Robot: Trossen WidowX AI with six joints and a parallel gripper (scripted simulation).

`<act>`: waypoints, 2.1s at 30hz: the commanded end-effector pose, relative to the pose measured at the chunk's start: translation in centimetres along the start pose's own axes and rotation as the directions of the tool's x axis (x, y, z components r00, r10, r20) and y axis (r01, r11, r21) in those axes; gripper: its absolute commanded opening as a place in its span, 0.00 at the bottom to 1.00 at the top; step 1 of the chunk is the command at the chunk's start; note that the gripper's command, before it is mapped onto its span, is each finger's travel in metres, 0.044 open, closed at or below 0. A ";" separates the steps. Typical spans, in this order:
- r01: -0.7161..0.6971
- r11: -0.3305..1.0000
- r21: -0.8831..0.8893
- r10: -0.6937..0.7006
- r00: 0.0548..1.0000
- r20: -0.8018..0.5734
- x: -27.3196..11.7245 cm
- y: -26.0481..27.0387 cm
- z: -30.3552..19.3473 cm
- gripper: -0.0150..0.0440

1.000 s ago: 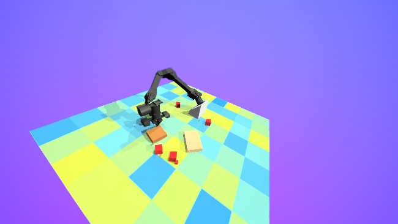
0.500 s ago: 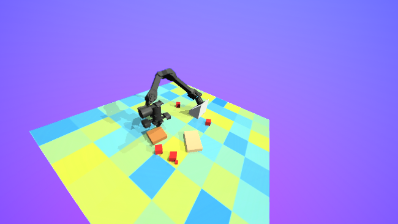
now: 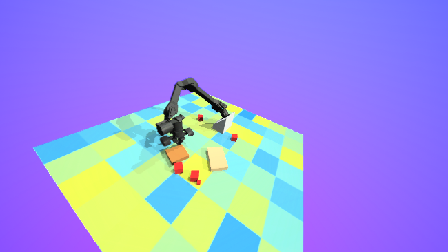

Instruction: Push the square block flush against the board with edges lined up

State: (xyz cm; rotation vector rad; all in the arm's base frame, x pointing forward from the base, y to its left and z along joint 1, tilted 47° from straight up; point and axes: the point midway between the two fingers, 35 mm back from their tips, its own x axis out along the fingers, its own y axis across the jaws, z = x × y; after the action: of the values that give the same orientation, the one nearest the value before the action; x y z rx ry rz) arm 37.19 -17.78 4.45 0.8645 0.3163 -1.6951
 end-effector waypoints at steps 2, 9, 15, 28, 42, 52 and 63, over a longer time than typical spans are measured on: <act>0.006 1.000 -0.004 -0.006 1.000 -0.004 0.2 -0.1 -1.0 0.25; 0.006 1.000 -0.004 -0.006 1.000 -0.005 0.2 0.1 -1.8 0.25; 0.006 1.000 -0.004 -0.006 1.000 -0.005 0.1 0.2 -2.6 0.25; 0.006 1.000 -0.004 -0.006 1.000 -0.006 0.1 0.5 -4.2 0.25; 0.005 1.000 -0.004 -0.006 1.000 -0.006 0.1 0.8 -5.2 0.25; 0.005 1.000 -0.004 -0.005 1.000 -0.005 0.1 0.9 -3.6 0.25; 0.005 1.000 -0.004 -0.005 1.000 -0.004 0.1 0.9 -1.8 0.25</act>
State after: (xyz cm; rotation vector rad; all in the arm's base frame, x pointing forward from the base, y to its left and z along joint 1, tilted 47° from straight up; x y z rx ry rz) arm 38.84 -16.84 2.85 0.8630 0.3246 -1.7018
